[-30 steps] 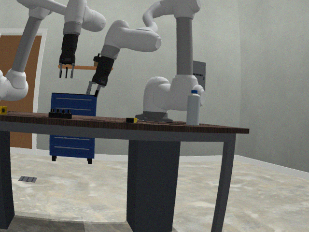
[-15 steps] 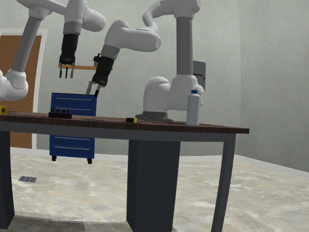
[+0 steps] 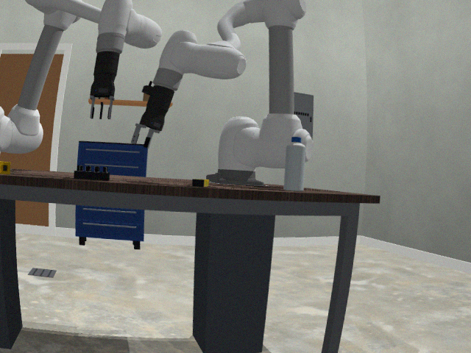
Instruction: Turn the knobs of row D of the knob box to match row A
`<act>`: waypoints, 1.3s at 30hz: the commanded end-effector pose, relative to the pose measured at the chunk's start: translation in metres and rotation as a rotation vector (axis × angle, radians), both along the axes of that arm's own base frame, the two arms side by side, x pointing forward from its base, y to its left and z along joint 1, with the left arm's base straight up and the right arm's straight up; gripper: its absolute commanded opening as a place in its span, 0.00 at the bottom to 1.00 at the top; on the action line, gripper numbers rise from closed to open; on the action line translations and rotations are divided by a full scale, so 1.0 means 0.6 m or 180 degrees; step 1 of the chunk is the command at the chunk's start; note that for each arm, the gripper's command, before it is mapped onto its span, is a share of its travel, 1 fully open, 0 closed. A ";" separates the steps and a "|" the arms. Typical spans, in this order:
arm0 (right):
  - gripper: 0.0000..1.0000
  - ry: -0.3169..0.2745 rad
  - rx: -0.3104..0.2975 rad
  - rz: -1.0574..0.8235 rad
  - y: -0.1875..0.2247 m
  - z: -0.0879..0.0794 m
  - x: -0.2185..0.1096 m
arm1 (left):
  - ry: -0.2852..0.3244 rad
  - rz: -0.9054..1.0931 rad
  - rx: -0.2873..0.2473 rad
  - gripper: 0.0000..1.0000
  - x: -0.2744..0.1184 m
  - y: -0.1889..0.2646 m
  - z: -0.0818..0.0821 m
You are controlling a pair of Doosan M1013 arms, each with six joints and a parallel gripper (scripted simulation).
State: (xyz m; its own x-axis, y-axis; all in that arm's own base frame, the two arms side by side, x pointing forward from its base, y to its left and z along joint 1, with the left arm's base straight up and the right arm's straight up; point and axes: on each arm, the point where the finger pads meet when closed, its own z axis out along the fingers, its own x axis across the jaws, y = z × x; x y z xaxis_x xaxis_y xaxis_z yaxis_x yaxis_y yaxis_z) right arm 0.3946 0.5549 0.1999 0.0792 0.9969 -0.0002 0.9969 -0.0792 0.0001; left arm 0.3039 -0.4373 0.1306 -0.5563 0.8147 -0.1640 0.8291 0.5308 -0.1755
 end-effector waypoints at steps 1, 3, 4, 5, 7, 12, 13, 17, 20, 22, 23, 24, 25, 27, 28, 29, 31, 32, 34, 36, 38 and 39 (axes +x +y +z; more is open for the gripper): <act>1.00 -0.0002 0.0005 0.0000 0.001 0.002 0.000 | -0.0003 0.0000 -0.0002 1.00 0.001 0.000 0.001; 1.00 -0.0002 0.0005 0.0000 0.000 0.002 0.000 | -0.0003 0.0000 -0.0002 1.00 0.001 0.000 0.001; 1.00 -0.0002 0.0005 0.0000 -0.001 0.002 0.000 | -0.0003 0.0000 -0.0002 1.00 0.001 0.000 0.001; 1.00 -0.0002 0.0005 0.0000 -0.003 0.002 -0.001 | -0.0003 0.0000 -0.0002 1.00 0.001 0.000 0.001; 1.00 -0.0002 0.0005 0.0000 -0.012 0.002 -0.005 | -0.0003 0.0000 -0.0002 1.00 0.001 0.000 0.001; 1.00 -0.0002 0.0005 0.0000 -0.054 0.002 -0.021 | -0.0003 0.0000 -0.0002 1.00 0.001 0.000 0.001; 1.00 -0.0002 0.0005 0.0000 -0.054 0.002 -0.021 | -0.0003 0.0000 -0.0002 1.00 0.001 0.000 0.001; 1.00 -0.0002 0.0005 0.0000 -0.091 0.002 -0.036 | -0.0003 0.0000 -0.0002 1.00 0.001 0.000 0.001; 1.00 -0.0002 0.0005 0.0000 -0.130 0.001 -0.051 | -0.0003 0.0000 -0.0002 1.00 0.001 0.000 0.001; 1.00 -0.0002 0.0005 0.0000 -0.154 0.001 -0.061 | -0.0003 0.0000 -0.0002 1.00 0.001 0.000 0.001; 1.00 -0.0002 0.0005 0.0000 -0.165 0.001 -0.065 | -0.0003 0.0000 -0.0002 1.00 0.001 0.000 0.001; 1.00 -0.0002 0.0004 0.0000 -0.174 0.001 -0.069 | -0.0003 0.0000 -0.0002 1.00 0.001 0.000 0.001; 1.00 -0.0002 0.0004 0.0000 -0.183 0.001 -0.072 | -0.0003 0.0000 -0.0002 1.00 0.001 0.000 0.001; 1.00 -0.0002 0.0004 0.0000 -0.196 0.001 -0.077 | -0.0003 0.0000 -0.0002 1.00 0.001 0.000 0.001; 1.00 -0.0002 0.0004 0.0000 -0.201 0.001 -0.079 | -0.0003 0.0000 -0.0002 1.00 0.001 0.000 0.001; 1.00 -0.0002 0.0004 0.0000 -0.204 0.001 -0.081 | -0.0003 0.0000 -0.0002 1.00 0.001 0.000 0.001; 1.00 -0.0002 0.0004 0.0000 -0.204 0.001 -0.081 | -0.0003 0.0000 -0.0002 1.00 0.001 0.000 0.001; 1.00 -0.0002 0.0004 0.0000 -0.206 0.001 -0.081 | -0.0003 0.0000 -0.0002 1.00 0.001 0.000 0.001; 1.00 -0.0002 0.0004 0.0000 -0.208 0.001 -0.082 | -0.0003 0.0000 -0.0002 1.00 0.001 0.000 0.001; 1.00 -0.0002 0.0004 0.0000 -0.208 0.001 -0.082 | -0.0003 0.0000 -0.0002 1.00 0.001 0.000 0.001; 1.00 -0.0002 0.0004 0.0000 -0.208 0.001 -0.082 | -0.0003 0.0000 -0.0002 1.00 0.001 0.000 0.001; 1.00 -0.0002 0.0004 0.0000 -0.208 0.001 -0.082 | -0.0003 0.0000 -0.0002 1.00 0.001 0.000 0.001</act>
State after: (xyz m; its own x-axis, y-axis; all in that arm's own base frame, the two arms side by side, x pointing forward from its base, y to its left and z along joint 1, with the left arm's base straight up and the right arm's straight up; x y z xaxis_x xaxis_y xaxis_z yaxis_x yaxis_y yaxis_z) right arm 0.3451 0.4297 0.1999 0.0792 0.9969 -0.0002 0.9969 -0.0792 0.0001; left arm 0.3039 -0.4373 0.1306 -0.5563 0.8147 -0.1640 0.8291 0.5308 -0.1755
